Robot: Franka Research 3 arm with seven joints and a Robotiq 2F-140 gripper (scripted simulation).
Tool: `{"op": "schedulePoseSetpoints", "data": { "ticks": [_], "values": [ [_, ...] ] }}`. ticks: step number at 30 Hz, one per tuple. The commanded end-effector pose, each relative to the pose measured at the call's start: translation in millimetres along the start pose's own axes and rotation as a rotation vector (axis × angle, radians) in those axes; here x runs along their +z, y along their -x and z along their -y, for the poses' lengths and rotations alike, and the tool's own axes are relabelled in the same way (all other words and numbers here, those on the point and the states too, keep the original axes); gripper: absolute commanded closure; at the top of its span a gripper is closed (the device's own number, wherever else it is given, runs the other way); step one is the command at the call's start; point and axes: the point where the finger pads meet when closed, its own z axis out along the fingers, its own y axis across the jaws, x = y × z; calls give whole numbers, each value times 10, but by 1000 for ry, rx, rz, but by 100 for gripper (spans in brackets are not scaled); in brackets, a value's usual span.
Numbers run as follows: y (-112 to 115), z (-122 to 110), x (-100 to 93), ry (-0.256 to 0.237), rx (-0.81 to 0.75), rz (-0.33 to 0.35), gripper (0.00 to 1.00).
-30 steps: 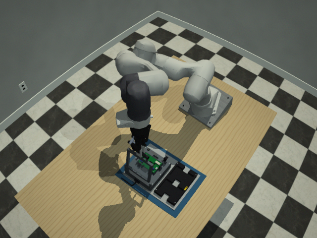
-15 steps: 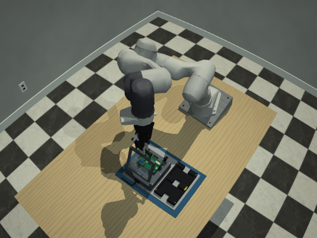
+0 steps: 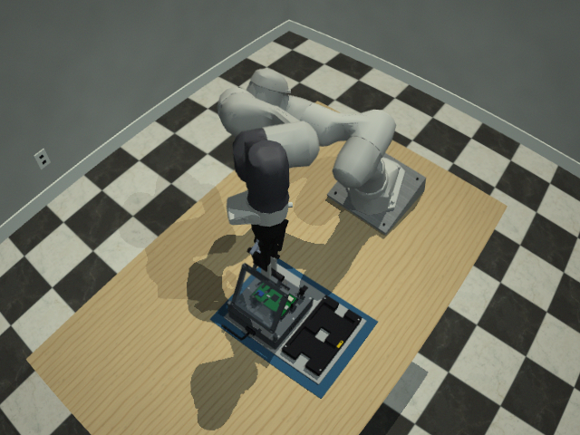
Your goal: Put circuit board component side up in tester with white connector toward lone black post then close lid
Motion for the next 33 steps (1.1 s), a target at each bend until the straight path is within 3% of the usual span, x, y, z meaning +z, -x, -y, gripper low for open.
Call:
{"op": "schedulePoseSetpoints", "data": {
  "ticks": [1, 33],
  "values": [
    [-18, -114, 75, 19, 7, -5, 100],
    [-18, -539, 410, 19, 7, -5, 100]
  ]
}}
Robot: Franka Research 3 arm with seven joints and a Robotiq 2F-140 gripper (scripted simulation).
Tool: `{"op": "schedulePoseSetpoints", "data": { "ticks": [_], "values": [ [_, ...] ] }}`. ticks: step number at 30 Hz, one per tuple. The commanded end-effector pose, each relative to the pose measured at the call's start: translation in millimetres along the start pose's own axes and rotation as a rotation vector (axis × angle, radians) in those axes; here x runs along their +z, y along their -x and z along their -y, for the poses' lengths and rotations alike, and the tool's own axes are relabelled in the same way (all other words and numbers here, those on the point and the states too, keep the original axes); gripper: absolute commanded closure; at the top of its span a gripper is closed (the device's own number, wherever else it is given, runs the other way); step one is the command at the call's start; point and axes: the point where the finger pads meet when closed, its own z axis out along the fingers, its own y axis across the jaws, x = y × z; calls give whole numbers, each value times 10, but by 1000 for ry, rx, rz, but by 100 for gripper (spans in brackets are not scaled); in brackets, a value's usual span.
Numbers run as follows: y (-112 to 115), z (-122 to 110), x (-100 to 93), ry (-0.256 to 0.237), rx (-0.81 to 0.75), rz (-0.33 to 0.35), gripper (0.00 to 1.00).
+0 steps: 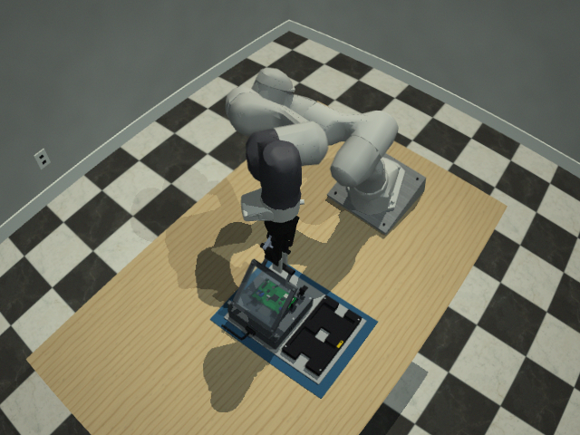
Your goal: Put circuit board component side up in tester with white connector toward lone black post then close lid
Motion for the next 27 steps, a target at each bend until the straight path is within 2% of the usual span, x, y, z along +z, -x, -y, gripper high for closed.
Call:
{"op": "schedulePoseSetpoints", "data": {
  "ticks": [1, 27],
  "values": [
    [-19, -86, 86, 14, 5, -6, 100],
    [-20, -335, 431, 14, 5, -6, 100]
  ]
}}
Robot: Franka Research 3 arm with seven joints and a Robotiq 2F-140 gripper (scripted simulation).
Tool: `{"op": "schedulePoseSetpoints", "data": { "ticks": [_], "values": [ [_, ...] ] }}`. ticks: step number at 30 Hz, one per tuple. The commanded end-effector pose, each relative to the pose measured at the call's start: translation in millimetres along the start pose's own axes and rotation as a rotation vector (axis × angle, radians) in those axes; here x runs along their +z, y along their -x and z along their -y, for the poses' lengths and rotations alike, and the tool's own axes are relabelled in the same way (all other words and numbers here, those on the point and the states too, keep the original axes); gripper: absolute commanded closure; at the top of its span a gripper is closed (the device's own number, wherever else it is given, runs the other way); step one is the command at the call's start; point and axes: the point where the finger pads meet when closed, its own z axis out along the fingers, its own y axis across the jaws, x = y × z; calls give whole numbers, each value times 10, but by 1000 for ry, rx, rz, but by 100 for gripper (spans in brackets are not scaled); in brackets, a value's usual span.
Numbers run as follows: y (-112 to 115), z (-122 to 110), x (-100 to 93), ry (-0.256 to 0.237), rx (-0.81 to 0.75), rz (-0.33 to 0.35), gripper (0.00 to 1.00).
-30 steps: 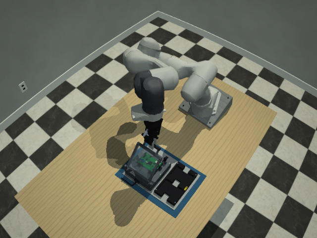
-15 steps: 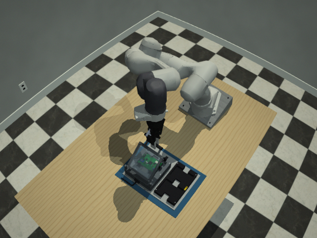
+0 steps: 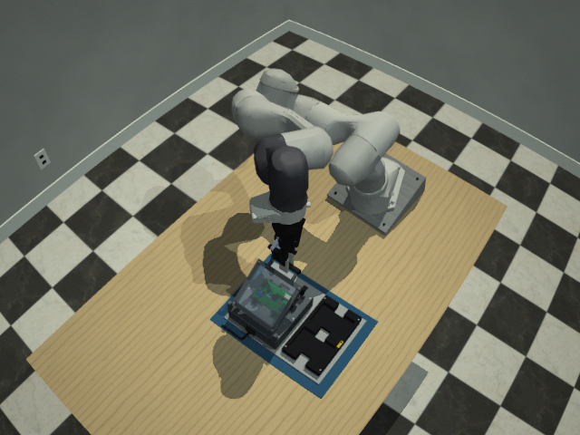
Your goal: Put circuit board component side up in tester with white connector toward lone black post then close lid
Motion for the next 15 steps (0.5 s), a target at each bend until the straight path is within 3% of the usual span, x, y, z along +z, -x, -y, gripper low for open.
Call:
{"op": "schedulePoseSetpoints", "data": {
  "ticks": [1, 15],
  "values": [
    [-19, -52, 77, 10, 3, -6, 100],
    [-20, -155, 306, 10, 3, -6, 100]
  ]
}}
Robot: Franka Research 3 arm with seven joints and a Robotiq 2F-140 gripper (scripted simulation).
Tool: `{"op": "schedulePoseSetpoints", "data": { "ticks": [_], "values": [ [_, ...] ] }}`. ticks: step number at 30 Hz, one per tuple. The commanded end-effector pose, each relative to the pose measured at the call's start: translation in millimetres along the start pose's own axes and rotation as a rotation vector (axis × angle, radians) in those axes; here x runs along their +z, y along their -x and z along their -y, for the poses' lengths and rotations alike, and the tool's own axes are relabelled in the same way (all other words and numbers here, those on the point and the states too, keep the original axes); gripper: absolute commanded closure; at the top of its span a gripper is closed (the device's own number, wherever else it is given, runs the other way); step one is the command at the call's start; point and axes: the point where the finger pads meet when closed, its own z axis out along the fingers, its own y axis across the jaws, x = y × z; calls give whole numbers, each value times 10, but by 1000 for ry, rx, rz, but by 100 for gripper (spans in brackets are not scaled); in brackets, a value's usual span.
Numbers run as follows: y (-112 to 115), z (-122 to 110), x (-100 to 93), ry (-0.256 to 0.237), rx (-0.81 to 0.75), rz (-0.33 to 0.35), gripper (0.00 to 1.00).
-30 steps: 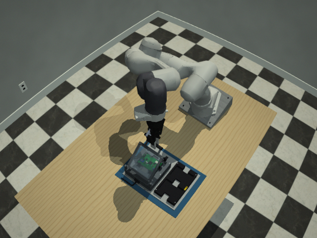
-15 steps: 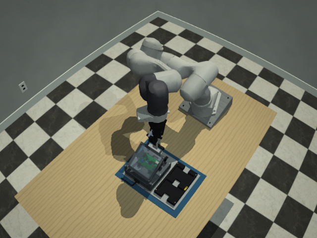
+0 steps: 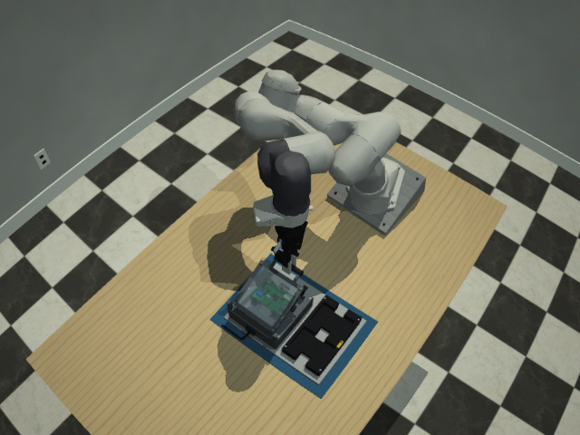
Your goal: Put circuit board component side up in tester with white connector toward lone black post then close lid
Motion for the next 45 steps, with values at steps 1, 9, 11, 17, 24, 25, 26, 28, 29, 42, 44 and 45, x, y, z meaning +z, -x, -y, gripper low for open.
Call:
{"op": "schedulePoseSetpoints", "data": {
  "ticks": [1, 9, 11, 17, 24, 25, 26, 28, 29, 42, 44, 45],
  "values": [
    [-19, -29, 58, 6, 1, -6, 100],
    [-20, -77, 207, 6, 1, -6, 100],
    [-20, -86, 242, 6, 1, -6, 100],
    [-20, -104, 324, 6, 1, -6, 100],
    [-21, -120, 410, 6, 1, -6, 100],
    [-21, -121, 423, 6, 1, -6, 100],
    [-21, -122, 435, 6, 1, -6, 100],
    [-21, -126, 459, 6, 1, -6, 100],
    [-21, -127, 471, 6, 1, -6, 100],
    [-22, -137, 567, 6, 0, -6, 100],
    [-22, -137, 580, 6, 1, -6, 100],
    [-22, -137, 586, 6, 1, -6, 100]
  ]
}}
